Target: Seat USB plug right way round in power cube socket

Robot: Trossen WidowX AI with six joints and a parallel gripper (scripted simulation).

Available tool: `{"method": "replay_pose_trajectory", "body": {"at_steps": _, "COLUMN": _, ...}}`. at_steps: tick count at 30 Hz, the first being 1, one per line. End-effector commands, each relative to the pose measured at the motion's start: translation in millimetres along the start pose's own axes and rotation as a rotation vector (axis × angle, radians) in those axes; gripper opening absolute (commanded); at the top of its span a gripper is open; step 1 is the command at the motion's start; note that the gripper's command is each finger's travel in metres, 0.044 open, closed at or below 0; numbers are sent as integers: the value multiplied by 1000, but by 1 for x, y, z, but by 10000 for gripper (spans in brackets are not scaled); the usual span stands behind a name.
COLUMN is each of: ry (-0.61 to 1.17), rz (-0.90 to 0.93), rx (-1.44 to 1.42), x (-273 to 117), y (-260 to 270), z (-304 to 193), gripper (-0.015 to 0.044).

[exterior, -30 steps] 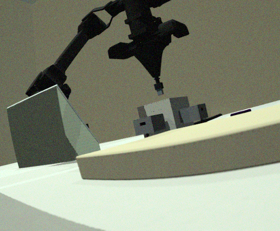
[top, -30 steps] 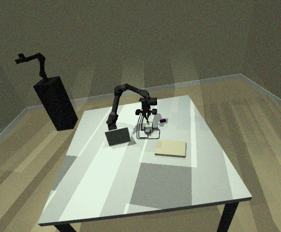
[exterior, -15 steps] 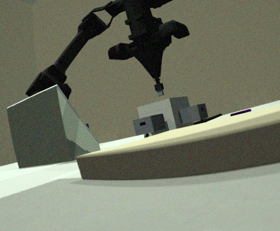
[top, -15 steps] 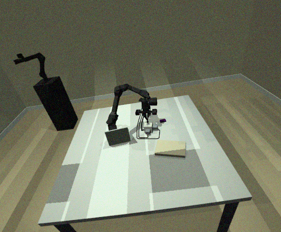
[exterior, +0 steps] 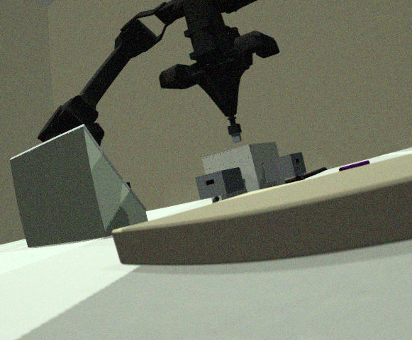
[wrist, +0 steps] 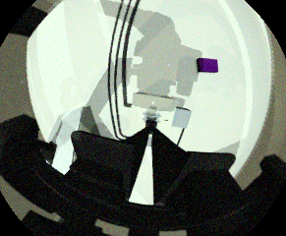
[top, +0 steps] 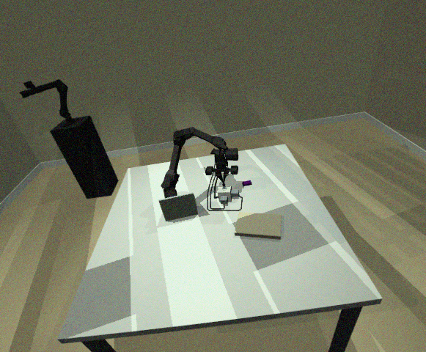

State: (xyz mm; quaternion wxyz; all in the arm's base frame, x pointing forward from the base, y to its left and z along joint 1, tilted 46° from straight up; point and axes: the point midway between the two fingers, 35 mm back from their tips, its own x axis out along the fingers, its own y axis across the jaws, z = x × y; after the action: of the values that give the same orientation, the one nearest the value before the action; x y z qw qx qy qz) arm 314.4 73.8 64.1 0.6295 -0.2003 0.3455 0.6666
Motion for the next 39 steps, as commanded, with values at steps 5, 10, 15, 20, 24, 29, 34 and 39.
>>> {"method": "replay_pose_trajectory", "body": {"at_steps": 5, "ry": -6, "rz": 0, "rx": 1, "x": 1, "y": 0, "z": 0, "gripper": 0}}
{"method": "replay_pose_trajectory", "body": {"at_steps": 10, "ry": -6, "rz": 0, "rx": 0, "x": 2, "y": 0, "z": 1, "gripper": 0}}
{"method": "replay_pose_trajectory", "body": {"at_steps": 15, "ry": -6, "rz": 0, "rx": -2, "x": 3, "y": 0, "z": 1, "gripper": 0}}
{"method": "replay_pose_trajectory", "body": {"at_steps": 20, "ry": -6, "rz": -1, "rx": -3, "x": 3, "y": -1, "z": 1, "gripper": 0}}
{"method": "replay_pose_trajectory", "body": {"at_steps": 24, "ry": -6, "rz": -1, "rx": -3, "x": 4, "y": -1, "z": 1, "gripper": 0}}
{"method": "replay_pose_trajectory", "body": {"at_steps": 29, "ry": -6, "rz": 0, "rx": -3, "x": 4, "y": -1, "z": 1, "gripper": 0}}
{"method": "replay_pose_trajectory", "body": {"at_steps": 34, "ry": -6, "rz": 0, "rx": -3, "x": 5, "y": -1, "z": 1, "gripper": 0}}
{"method": "replay_pose_trajectory", "body": {"at_steps": 39, "ry": -6, "rz": 0, "rx": -3, "x": 5, "y": -1, "z": 1, "gripper": 0}}
